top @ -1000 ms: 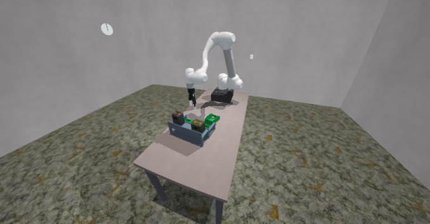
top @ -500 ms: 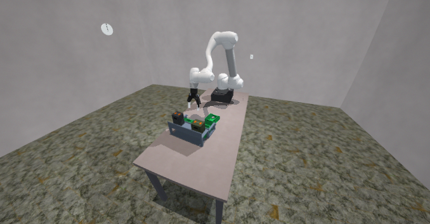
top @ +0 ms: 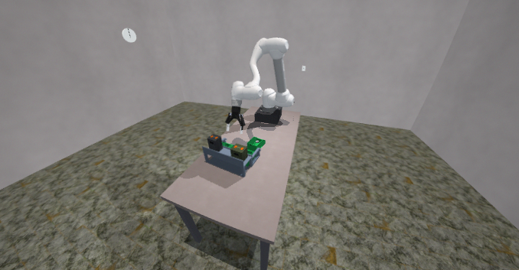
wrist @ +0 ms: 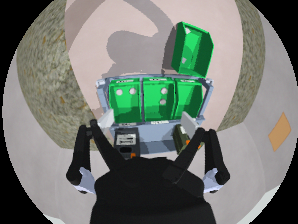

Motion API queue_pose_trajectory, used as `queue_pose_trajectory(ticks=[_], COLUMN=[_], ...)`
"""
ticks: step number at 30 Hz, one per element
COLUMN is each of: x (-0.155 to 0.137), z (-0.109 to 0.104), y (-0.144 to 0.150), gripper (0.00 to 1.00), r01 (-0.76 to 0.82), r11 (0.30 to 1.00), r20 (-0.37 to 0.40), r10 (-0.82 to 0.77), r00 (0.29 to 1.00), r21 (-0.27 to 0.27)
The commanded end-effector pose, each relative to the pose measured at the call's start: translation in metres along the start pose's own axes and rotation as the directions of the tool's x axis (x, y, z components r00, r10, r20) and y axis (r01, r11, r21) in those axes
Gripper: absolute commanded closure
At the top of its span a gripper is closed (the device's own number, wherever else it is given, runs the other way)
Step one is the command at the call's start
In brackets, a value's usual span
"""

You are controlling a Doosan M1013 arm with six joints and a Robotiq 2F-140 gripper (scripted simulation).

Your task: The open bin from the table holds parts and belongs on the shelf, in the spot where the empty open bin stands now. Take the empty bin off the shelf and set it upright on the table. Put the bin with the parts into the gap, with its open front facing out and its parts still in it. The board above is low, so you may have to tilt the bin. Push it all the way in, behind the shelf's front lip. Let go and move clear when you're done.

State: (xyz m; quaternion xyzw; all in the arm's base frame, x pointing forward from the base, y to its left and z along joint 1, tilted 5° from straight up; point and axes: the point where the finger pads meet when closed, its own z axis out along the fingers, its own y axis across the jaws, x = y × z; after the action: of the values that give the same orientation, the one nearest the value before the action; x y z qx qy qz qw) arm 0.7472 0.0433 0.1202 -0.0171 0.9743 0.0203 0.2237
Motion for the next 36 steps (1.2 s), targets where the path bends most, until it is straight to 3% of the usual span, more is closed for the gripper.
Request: queue_pose_trajectory(ticks=[1,36], x=[-0.0043,-0.0088], z=[-0.0007,-0.0014], y=[0.0068,0.0124], gripper=[0.0,0.0], r01=[0.034,0.066], r11=[0.999,0.998], r20=[0.019,0.034], r10=[-0.034,-0.066], r00=[0.999,0.997], r21=[-0.005,-0.005])
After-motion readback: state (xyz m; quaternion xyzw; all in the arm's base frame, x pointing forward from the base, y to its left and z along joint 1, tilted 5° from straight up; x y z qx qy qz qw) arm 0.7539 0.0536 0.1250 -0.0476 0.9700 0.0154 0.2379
